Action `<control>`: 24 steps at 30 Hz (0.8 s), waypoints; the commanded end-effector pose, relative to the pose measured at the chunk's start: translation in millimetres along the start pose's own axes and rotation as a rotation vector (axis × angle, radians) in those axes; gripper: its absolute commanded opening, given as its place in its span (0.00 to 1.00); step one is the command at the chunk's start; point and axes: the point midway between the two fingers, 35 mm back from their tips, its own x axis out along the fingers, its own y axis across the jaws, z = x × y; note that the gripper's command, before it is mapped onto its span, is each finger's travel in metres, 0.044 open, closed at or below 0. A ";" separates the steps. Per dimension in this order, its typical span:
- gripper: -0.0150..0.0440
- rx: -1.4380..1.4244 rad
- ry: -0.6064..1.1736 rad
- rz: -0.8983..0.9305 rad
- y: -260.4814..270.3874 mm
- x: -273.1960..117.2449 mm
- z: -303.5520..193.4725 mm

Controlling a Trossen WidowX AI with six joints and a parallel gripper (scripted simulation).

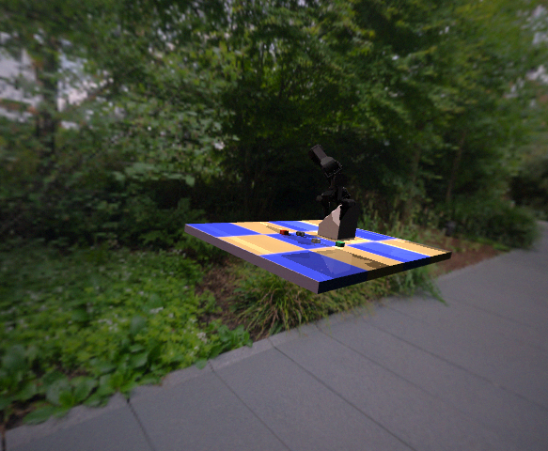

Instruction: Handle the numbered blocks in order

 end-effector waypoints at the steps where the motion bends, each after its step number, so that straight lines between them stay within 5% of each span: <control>1: 0.93 0.023 -0.016 0.024 -57.7 -7.0 38.3; 14: 0.93 0.035 -0.016 -0.034 -247.9 -6.2 63.3; 24: 0.93 0.035 -0.016 -0.036 -250.8 -6.2 62.8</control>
